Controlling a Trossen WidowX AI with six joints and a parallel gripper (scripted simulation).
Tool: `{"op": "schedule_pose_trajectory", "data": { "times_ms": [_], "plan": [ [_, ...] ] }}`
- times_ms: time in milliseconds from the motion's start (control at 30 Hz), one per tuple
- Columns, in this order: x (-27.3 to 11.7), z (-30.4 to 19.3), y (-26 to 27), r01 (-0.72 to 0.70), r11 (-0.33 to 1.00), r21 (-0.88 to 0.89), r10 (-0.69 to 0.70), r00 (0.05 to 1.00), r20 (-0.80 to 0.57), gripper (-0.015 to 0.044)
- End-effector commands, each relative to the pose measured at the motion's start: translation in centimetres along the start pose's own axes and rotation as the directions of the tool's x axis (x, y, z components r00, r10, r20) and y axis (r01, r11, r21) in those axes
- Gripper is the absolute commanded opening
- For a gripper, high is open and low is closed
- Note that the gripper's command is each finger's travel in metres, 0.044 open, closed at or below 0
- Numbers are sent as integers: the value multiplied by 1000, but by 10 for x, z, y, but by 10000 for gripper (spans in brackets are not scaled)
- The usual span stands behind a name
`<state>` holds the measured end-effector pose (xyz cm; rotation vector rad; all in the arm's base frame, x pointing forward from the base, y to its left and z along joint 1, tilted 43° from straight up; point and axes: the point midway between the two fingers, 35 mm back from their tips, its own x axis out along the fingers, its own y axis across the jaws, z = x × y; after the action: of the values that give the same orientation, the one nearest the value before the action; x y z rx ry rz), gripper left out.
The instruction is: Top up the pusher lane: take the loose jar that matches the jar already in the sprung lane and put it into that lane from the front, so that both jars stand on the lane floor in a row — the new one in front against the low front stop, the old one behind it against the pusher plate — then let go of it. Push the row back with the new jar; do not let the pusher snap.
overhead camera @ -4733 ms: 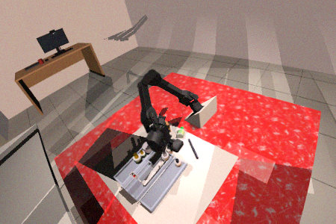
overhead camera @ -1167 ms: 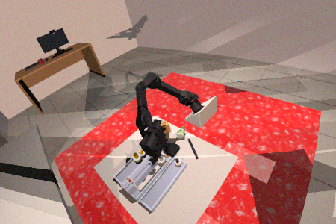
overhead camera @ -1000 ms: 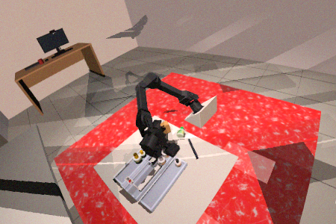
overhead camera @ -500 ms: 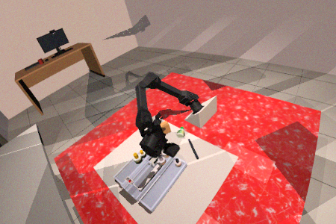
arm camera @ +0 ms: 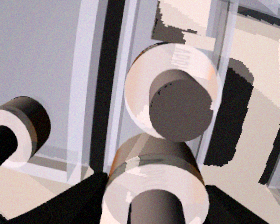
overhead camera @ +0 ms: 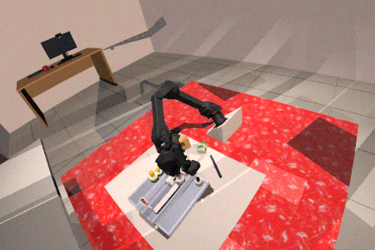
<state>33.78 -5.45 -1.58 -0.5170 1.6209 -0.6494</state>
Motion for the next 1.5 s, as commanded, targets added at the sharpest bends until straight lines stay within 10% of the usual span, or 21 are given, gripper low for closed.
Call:
{"op": "schedule_pose_trajectory", "data": {
  "times_ms": [0,1467],
  "plan": [
    [-3,9,-2,3,1000,14,-3,1000,26,0],
    [3,12,-2,3,1000,14,-3,1000,26,0]
  ]
}}
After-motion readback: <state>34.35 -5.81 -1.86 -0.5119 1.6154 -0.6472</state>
